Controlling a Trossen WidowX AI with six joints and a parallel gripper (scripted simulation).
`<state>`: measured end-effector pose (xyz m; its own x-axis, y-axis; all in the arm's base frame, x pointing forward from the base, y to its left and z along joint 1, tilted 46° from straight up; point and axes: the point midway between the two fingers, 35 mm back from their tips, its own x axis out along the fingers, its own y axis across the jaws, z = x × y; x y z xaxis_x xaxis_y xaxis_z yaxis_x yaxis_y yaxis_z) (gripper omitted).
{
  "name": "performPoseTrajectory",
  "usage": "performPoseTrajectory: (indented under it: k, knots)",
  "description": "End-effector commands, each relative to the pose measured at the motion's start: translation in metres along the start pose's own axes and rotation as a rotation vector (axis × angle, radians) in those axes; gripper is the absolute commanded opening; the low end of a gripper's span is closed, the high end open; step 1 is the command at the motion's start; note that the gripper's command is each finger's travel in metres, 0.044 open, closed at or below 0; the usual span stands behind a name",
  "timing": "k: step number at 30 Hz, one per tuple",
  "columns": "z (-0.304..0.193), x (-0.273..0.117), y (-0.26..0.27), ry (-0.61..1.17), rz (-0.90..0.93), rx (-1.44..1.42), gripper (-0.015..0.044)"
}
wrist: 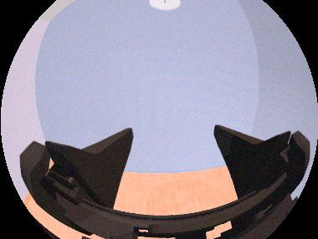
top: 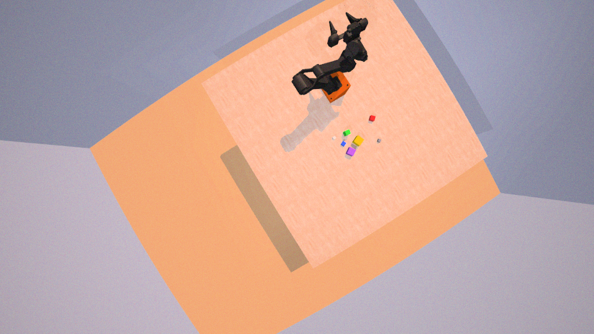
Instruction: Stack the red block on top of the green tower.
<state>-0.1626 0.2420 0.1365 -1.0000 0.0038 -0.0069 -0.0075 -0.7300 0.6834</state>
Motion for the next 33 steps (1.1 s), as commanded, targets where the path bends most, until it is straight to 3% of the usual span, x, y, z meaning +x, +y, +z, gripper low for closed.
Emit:
performPoseTrajectory:
  k: [1,8,18,25,33]
  knots:
    - [0.001,-0.001,-0.002,-0.006,-0.009,0.005,0.0426]
    - [0.032,-0.046,-0.087,-0.215,-0.364,0.203,0.0440]
    - [0.011,-0.166,-0.192,-0.373,-0.957,0.551,0.0440]
    - [-0.046,-0.256,-0.216,-0.329,-1.344,0.831,0.0440]
    - [-0.126,-0.342,-0.188,-0.098,-1.693,1.183,0.0440]
